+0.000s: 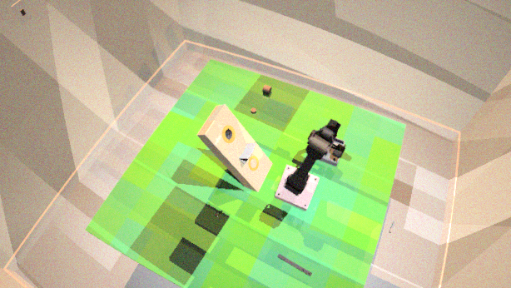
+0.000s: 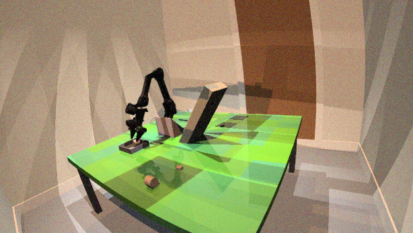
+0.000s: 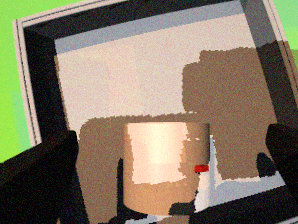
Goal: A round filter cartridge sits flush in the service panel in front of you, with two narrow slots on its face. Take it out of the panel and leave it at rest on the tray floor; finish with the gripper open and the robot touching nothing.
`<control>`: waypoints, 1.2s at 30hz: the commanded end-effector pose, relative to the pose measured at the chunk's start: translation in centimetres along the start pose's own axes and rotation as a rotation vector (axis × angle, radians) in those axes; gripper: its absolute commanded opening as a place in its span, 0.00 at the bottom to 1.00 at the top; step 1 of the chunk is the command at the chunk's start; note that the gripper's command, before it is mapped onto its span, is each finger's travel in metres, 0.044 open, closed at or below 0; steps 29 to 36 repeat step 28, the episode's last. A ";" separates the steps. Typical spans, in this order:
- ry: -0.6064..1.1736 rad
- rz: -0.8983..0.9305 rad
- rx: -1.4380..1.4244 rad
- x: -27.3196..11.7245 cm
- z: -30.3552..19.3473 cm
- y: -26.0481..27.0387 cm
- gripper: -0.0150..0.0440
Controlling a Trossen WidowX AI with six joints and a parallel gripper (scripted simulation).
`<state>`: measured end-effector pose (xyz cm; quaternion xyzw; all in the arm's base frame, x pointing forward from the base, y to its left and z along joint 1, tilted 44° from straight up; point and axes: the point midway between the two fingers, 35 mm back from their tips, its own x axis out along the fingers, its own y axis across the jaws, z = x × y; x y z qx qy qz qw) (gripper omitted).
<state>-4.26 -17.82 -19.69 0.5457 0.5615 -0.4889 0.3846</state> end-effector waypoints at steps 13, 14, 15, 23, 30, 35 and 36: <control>-0.019 -0.004 -0.003 -4.8 3.2 0.0 1.00; -0.019 -0.004 -0.003 -4.8 3.2 0.0 1.00; -0.019 -0.004 -0.003 -4.8 3.2 0.0 1.00; -0.019 -0.004 -0.003 -4.8 3.2 0.0 1.00; -0.019 -0.004 -0.003 -4.8 3.2 0.0 1.00; -0.019 -0.004 -0.003 -4.8 3.2 0.0 1.00; -0.019 -0.004 -0.003 -4.8 3.2 0.0 1.00</control>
